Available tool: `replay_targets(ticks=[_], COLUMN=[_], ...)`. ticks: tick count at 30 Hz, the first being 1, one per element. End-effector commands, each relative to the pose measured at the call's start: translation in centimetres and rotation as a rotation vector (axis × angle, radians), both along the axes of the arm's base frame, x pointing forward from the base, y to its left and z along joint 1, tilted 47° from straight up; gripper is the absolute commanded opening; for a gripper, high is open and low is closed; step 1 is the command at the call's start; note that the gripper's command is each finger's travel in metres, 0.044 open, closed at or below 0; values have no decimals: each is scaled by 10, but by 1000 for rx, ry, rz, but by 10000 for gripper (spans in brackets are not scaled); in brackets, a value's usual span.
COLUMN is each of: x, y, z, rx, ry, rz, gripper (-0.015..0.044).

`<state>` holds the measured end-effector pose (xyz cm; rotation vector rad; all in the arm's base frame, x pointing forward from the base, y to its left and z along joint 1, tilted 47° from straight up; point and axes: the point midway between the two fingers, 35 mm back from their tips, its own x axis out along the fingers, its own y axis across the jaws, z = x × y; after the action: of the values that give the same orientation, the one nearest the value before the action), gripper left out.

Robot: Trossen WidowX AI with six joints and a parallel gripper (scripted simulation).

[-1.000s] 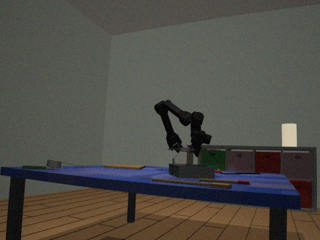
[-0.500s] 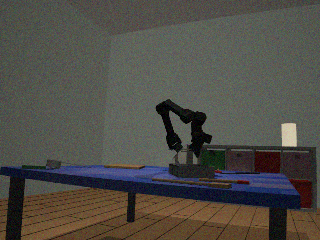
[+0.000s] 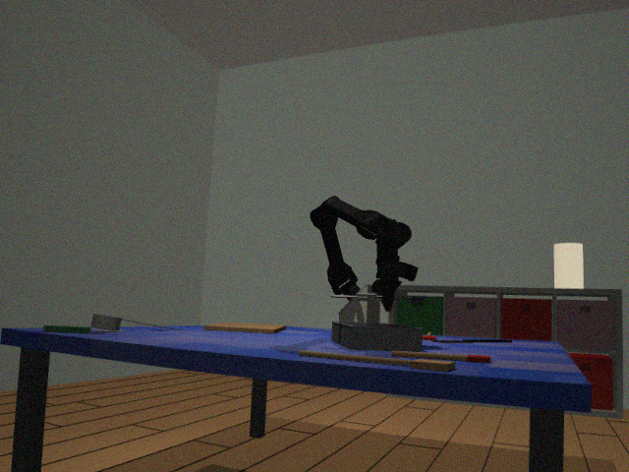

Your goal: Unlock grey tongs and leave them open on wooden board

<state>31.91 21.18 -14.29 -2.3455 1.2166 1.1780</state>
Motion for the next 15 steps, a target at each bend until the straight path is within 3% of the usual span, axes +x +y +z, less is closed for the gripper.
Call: replay_targets(ticks=[1,15], x=[1,1], y=[0,-5], z=[2,11], rx=[-20,-113], ry=[20,93], rz=[-34,-135], gripper=[-150,-150])
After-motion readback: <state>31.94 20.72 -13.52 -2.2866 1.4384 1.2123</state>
